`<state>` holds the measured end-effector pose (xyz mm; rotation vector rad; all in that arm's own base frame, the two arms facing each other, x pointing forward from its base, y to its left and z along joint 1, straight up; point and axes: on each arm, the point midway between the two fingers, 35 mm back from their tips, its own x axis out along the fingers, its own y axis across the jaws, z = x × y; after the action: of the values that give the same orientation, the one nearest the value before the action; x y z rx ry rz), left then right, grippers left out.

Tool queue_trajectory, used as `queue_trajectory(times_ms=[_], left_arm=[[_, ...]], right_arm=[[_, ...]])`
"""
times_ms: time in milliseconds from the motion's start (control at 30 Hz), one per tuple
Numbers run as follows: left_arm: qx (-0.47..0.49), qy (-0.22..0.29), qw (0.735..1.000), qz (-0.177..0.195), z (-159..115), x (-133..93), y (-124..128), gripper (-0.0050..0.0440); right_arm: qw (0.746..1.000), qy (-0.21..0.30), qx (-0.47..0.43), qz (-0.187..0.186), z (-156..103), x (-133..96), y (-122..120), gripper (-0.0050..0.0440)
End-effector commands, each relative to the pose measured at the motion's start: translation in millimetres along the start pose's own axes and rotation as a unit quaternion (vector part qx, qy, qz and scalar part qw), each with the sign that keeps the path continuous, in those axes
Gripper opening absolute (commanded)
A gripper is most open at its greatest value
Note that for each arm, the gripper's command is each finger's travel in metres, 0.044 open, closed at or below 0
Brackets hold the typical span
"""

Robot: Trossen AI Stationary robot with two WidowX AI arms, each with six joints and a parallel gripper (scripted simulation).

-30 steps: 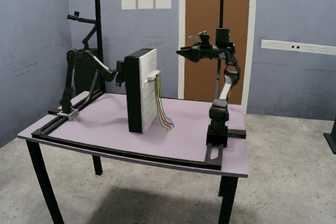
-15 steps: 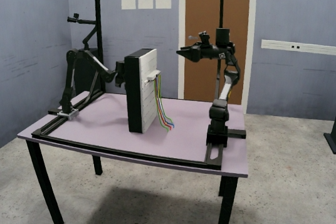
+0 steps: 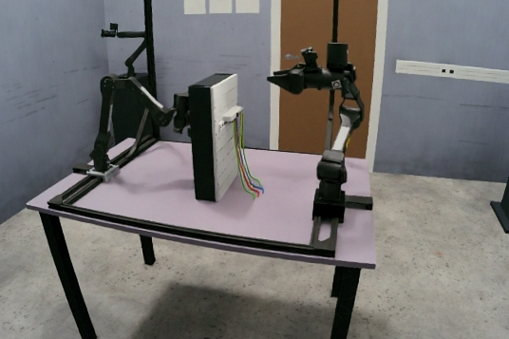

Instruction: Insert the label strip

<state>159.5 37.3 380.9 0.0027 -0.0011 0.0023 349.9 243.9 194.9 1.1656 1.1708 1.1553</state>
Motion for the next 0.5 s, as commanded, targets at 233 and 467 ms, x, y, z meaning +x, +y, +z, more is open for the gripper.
queue_trajectory(times_ms=[233,467], left_arm=[[0.001,-0.001,1.0,-0.001,1.7,-0.1,-0.4,0.044],[0.001,-0.001,1.0,-0.001,1.7,-0.1,-0.4,0.044]], right_arm=[[1.0,0.003,-0.002,0.007,-1.6,-7.4,4.9,-0.005],[1.0,0.005,0.0,0.01,-2.1,-12.0,4.5,-0.005]])
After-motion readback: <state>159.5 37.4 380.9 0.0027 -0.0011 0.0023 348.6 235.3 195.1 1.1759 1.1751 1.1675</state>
